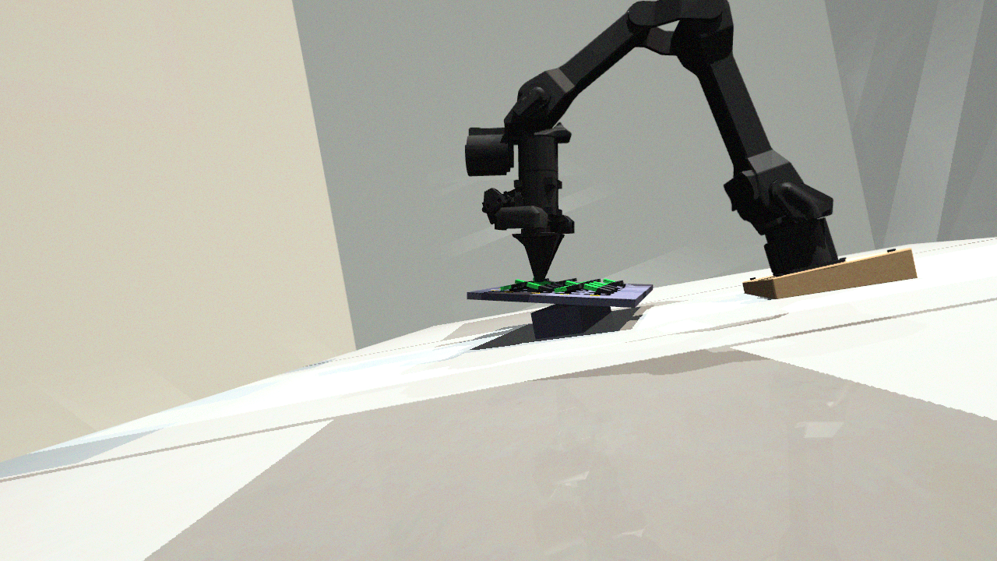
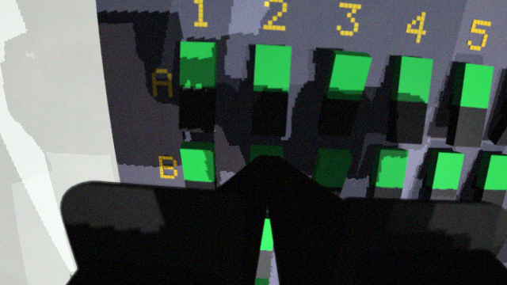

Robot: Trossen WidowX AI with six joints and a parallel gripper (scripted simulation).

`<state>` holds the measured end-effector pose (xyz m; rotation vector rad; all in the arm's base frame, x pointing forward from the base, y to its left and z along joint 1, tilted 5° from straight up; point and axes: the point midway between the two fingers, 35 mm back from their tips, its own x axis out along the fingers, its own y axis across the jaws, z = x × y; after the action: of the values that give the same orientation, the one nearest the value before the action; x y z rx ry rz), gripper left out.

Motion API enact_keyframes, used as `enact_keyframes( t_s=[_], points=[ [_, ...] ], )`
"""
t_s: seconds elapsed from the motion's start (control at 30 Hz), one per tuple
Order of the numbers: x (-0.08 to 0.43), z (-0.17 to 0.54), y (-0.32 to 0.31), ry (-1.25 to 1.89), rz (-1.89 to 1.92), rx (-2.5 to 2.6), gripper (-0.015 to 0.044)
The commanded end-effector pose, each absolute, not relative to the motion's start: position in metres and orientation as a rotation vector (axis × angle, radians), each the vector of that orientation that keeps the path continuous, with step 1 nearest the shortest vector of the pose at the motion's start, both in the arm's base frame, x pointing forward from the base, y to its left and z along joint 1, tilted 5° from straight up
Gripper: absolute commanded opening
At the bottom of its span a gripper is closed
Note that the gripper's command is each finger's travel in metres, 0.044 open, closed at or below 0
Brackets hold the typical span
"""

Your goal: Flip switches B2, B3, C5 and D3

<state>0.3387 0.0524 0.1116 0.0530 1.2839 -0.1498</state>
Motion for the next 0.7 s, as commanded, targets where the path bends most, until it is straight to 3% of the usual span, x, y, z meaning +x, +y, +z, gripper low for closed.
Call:
enact_keyframes(
  t_s=[0.0,0.67],
  points=[
    [0.3388,0.1095,0.0531,1.289,-0.142,0.051,0.0],
    [0.3396,0.107,0.0529,1.288,-0.142,0.051,0.0]
  ],
)
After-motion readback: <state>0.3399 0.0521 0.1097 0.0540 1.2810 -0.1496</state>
